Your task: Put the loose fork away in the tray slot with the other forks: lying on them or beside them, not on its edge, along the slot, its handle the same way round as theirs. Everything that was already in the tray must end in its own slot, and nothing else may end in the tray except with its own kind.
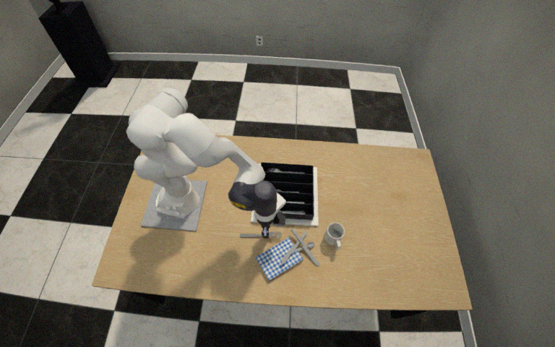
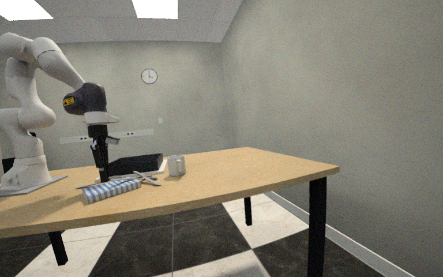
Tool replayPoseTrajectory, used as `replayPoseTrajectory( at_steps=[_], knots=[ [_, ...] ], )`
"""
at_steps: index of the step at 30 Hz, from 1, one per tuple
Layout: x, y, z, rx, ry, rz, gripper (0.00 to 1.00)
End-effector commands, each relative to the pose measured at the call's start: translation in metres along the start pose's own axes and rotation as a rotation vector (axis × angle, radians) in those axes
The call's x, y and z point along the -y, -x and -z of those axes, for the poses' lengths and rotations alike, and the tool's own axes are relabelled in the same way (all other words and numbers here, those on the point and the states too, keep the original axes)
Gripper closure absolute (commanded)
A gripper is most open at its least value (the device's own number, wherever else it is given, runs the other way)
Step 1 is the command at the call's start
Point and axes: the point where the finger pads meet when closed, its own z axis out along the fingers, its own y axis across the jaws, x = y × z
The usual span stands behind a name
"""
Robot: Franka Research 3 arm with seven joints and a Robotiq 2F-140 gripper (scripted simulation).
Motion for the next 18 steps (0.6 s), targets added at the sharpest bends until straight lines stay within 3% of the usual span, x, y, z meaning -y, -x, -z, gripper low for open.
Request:
replayPoseTrajectory(
  at_steps=[1,16,18],
  knots=[
    [0.001,0.002,0.004,0.003,-0.01,0.025,0.88],
    [0.001,0.002,0.059,0.003,-0.01,0.025,0.88],
    [0.001,0.002,0.059,0.003,-0.01,0.025,0.88]
  ],
)
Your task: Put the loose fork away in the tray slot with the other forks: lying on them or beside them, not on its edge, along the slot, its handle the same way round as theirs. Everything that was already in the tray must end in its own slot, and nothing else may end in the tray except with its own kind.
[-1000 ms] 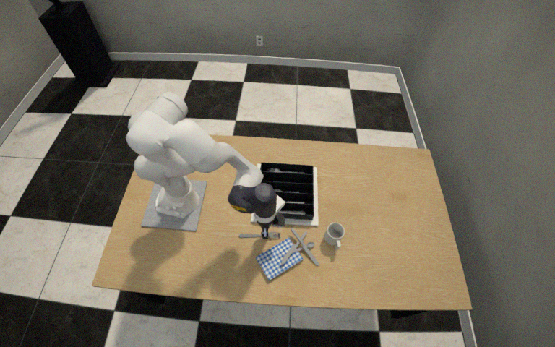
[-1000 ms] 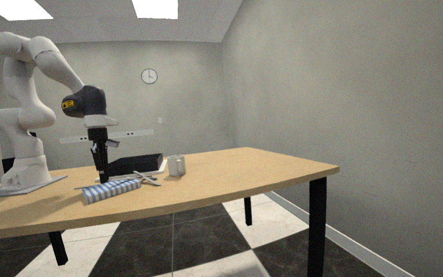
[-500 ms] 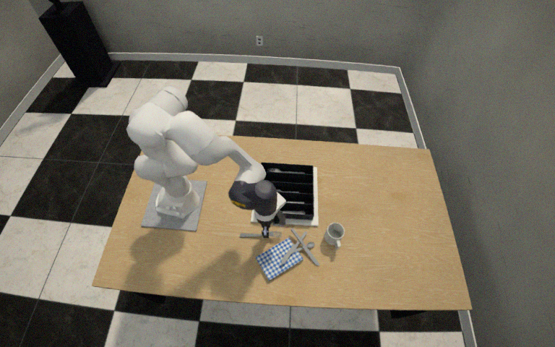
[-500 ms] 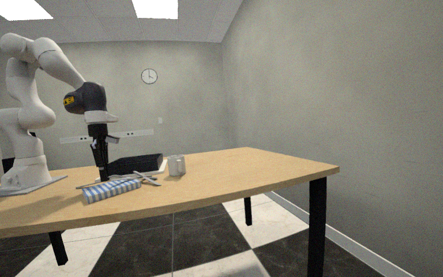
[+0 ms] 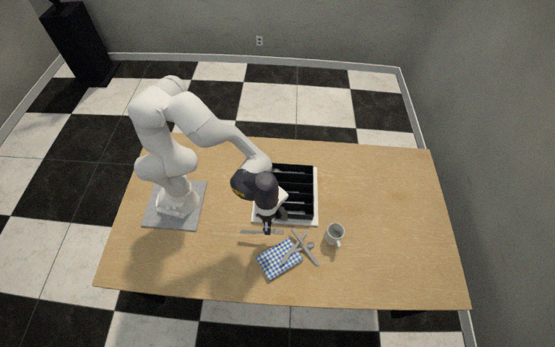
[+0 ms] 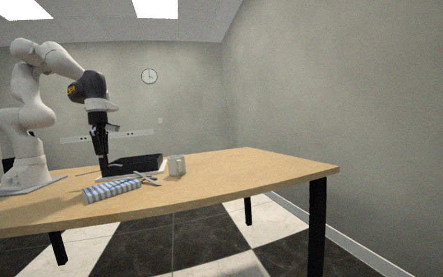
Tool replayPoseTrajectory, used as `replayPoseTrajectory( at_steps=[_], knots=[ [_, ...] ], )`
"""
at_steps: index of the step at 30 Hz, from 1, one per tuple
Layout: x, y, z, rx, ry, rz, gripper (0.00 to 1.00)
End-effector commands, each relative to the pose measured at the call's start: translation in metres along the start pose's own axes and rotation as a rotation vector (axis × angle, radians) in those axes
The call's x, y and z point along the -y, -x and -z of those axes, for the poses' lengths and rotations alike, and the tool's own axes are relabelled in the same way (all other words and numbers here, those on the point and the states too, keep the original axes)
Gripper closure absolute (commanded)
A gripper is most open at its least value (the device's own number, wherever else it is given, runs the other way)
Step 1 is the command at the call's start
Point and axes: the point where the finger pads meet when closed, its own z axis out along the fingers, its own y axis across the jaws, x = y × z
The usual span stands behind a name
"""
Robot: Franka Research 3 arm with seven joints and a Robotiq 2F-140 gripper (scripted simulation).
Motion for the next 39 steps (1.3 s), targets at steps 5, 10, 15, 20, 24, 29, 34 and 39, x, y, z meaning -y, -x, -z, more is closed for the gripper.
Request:
replayPoseTrajectory(
  at_steps=[5,10,15,20,24,29,34,39],
  knots=[
    [0.005,0.01,0.026,0.016,-0.03,0.059,0.88],
    [0.004,0.009,0.047,0.016,-0.03,0.059,0.88],
    [0.004,0.009,0.064,0.016,-0.03,0.059,0.88],
    [0.004,0.009,0.07,0.016,-0.03,0.059,0.88],
    [0.004,0.009,0.075,0.016,-0.03,0.059,0.88],
    [0.003,0.009,0.076,0.016,-0.03,0.059,0.88],
    [0.003,0.009,0.076,0.016,-0.03,0.059,0.88],
    [0.003,0.009,0.076,0.016,-0.03,0.059,0.88]
  ],
)
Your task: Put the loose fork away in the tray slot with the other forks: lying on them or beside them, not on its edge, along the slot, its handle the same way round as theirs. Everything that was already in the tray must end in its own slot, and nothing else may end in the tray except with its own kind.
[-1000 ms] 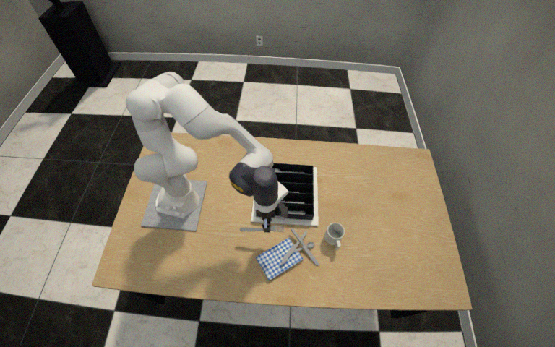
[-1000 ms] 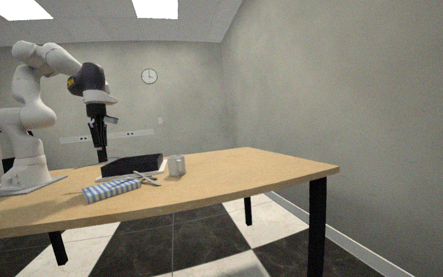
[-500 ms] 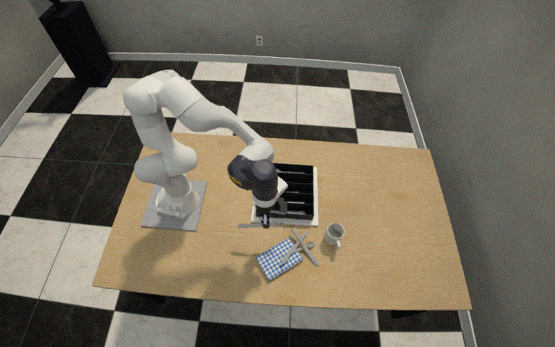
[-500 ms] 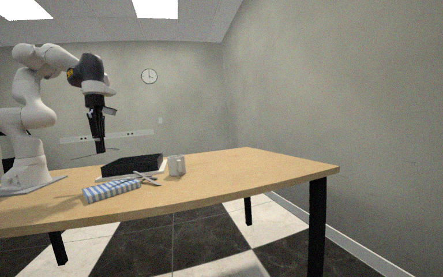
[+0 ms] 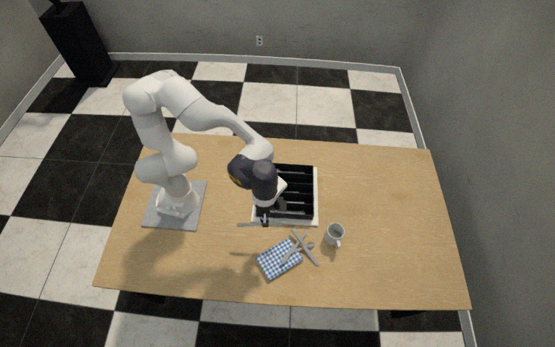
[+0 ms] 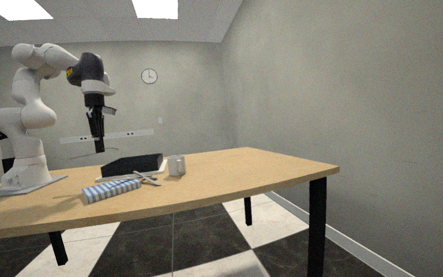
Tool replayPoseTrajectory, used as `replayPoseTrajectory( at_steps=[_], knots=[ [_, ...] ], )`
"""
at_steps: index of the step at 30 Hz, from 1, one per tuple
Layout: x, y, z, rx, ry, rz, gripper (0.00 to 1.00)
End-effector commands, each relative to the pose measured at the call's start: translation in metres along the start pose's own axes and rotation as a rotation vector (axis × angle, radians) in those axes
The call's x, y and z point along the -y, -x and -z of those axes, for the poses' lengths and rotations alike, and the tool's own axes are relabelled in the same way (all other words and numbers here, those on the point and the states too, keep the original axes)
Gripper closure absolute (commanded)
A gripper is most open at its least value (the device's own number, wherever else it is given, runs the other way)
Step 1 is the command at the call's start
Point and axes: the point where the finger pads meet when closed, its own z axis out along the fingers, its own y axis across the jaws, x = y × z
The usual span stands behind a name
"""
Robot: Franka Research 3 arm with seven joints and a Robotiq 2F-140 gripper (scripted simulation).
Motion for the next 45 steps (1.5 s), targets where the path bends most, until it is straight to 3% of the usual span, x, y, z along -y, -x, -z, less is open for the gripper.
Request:
replayPoseTrajectory(
  at_steps=[1,12,14,27,29,30,41,45],
  knots=[
    [0.0,0.0,0.001,0.002,-0.001,0.008,0.88],
    [0.009,-0.007,0.002,0.003,0.004,0.007,0.88],
    [0.041,-0.032,0.003,0.007,0.017,0.006,0.88],
    [0.182,-0.094,0.003,0.004,0.031,0.007,0.88],
    [0.182,-0.094,0.003,0.004,0.031,0.007,0.88],
    [0.213,-0.101,0.002,0.003,0.028,0.007,0.88],
    [0.341,-0.107,0.001,0.001,0.001,0.008,0.88],
    [0.346,-0.107,0.001,0.001,-0.001,0.008,0.88]
  ],
)
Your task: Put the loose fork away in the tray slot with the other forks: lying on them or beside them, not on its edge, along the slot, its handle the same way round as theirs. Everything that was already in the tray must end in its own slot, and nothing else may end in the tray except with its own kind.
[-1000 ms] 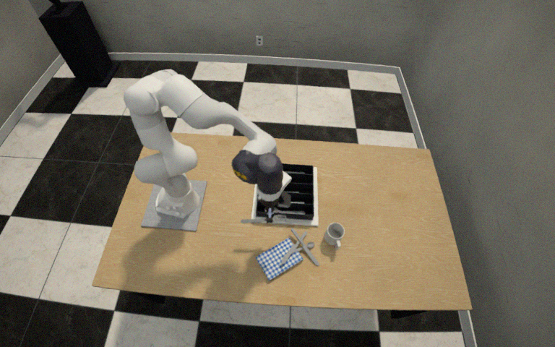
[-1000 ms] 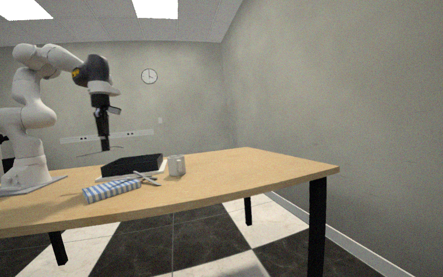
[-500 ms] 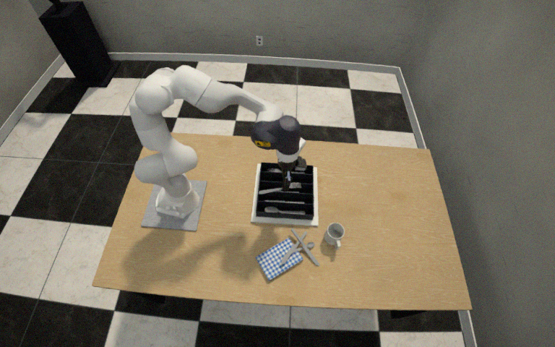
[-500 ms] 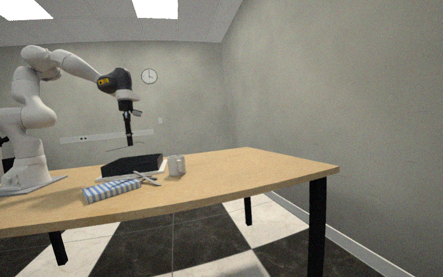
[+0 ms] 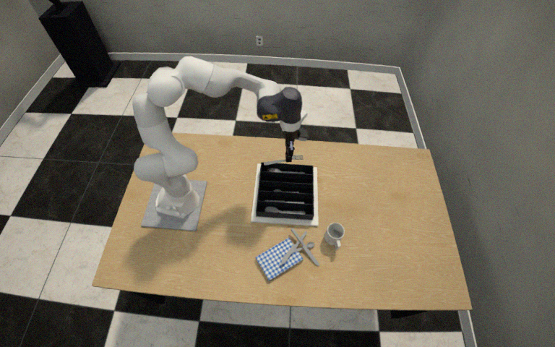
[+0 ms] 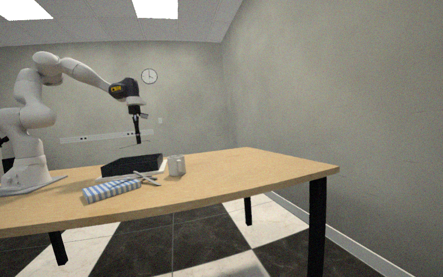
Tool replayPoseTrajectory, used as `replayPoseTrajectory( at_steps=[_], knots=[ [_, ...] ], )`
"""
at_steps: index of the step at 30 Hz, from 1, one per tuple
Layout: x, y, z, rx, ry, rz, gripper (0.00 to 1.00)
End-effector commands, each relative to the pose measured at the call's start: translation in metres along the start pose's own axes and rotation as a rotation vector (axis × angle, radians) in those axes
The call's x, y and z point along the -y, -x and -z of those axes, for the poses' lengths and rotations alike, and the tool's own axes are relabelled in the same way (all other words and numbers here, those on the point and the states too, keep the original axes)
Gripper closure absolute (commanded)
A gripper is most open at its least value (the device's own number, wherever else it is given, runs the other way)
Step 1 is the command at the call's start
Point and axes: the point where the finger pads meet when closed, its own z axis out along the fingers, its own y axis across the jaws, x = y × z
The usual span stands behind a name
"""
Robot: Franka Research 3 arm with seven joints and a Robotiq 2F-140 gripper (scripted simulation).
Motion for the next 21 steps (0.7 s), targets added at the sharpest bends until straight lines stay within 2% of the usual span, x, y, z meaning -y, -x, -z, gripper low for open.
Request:
replayPoseTrajectory(
  at_steps=[1,12,16,18,21],
  knots=[
    [0.0029,0.0018,-0.0008,0.033,-0.006,-0.12,0.88],
    [0.0029,0.0018,-0.0008,0.033,-0.006,-0.129,0.88],
    [0.0029,0.0018,-0.0008,0.034,-0.004,-0.226,0.88],
    [0.0029,0.0018,-0.0008,0.034,-0.004,-0.226,0.88],
    [0.0029,0.0019,-0.0008,0.034,-0.002,-0.347,0.88]
  ],
)
